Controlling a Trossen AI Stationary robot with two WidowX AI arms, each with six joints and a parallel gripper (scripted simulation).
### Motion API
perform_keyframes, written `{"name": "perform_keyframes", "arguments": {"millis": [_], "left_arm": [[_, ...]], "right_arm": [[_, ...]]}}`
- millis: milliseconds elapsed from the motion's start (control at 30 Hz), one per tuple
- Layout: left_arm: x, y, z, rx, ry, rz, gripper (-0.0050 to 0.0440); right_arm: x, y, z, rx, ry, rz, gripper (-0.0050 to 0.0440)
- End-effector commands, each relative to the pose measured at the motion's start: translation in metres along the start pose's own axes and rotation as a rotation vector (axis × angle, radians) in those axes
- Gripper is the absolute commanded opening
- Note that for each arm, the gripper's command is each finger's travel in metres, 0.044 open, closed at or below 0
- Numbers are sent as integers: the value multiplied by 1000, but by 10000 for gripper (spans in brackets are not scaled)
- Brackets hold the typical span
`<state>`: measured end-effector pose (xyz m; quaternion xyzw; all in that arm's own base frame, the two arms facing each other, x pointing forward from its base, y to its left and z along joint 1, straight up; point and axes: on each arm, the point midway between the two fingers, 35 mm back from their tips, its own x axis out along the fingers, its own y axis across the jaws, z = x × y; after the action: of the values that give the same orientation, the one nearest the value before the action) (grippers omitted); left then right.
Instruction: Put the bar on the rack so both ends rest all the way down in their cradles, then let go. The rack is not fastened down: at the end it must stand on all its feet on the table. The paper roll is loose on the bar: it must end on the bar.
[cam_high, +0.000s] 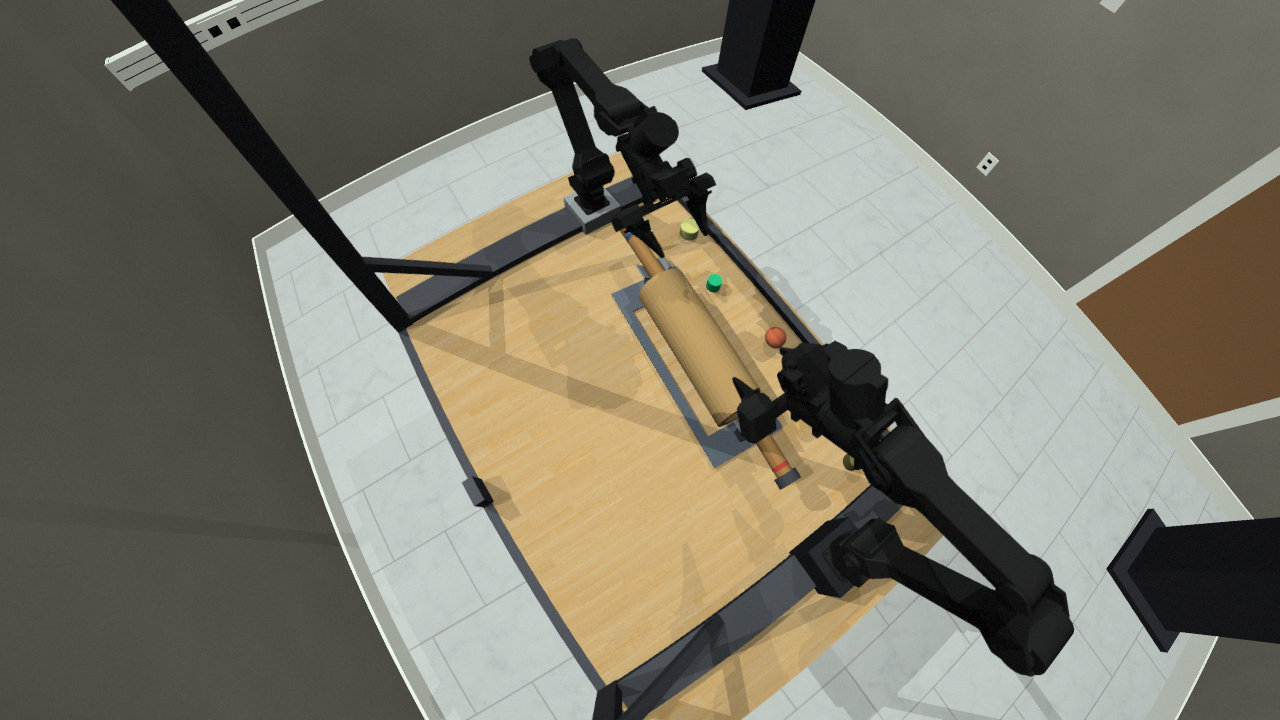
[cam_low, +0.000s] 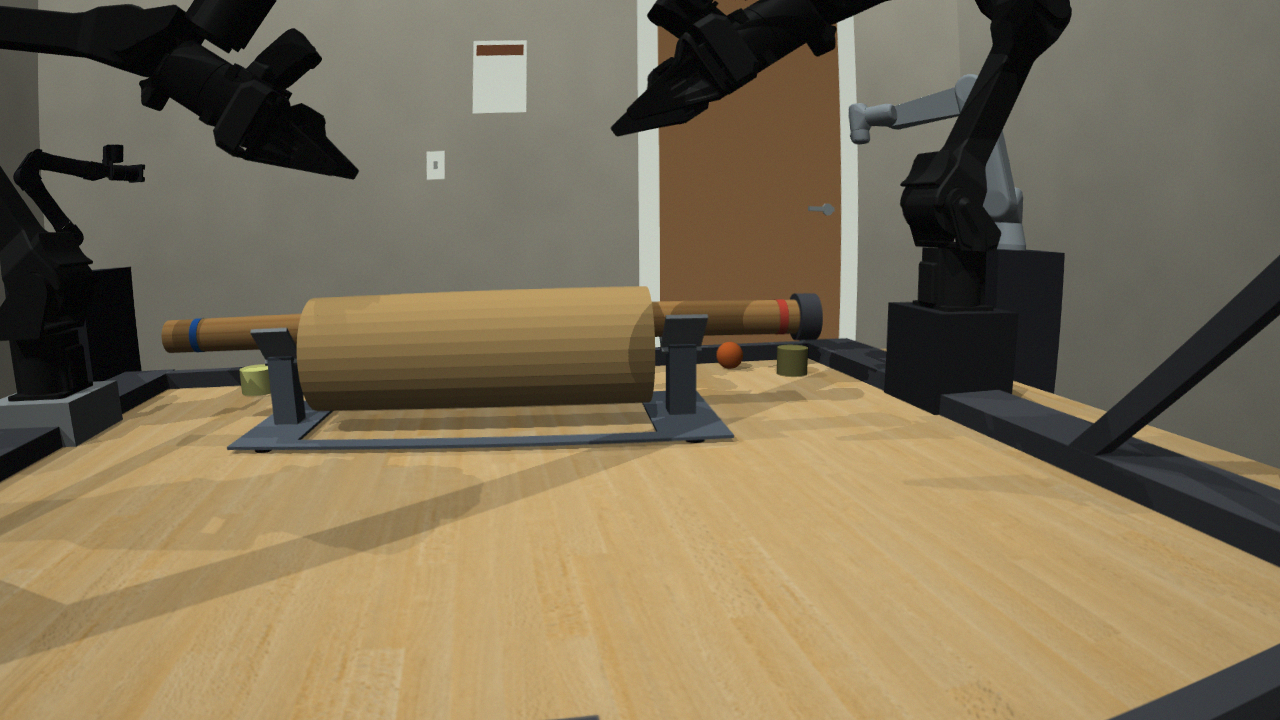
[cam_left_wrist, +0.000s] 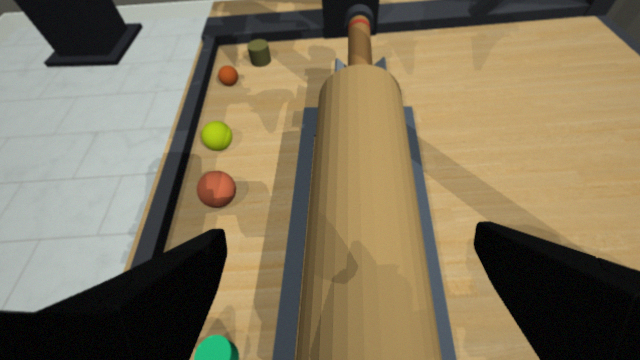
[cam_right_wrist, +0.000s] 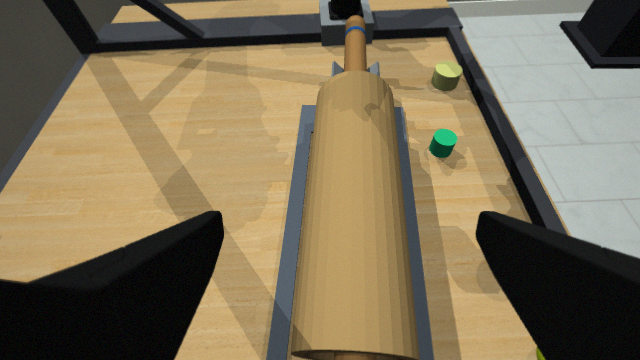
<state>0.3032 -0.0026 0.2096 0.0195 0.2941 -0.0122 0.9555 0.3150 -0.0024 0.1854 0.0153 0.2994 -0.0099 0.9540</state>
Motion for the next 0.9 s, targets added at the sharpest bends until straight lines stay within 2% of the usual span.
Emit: {"name": "perform_keyframes", "arguments": {"millis": [0,267,333,467,533,633,867], "left_arm": [[-7,3,27,-13,-166,17,440],[-35,6,79,-34,-503,28,440],[-35,6,79,-34,-503,28,440],[-53,8,100,-43,-648,34,440],[-58,8,103,-44,-675,32,440],[-49,7,98,-41,-635,28,440],[-56,7,100,-40,-656,24,440]], "right_arm": [[-13,3,31,-13,-169,13,440],[-54,6,89,-29,-509,23,440],[-54,6,89,-29,-509,23,440],[-75,7,110,-36,-645,27,440],[-81,7,114,-36,-675,25,440],[-74,7,110,-33,-643,24,440],[-84,6,117,-33,-676,22,440]]}}
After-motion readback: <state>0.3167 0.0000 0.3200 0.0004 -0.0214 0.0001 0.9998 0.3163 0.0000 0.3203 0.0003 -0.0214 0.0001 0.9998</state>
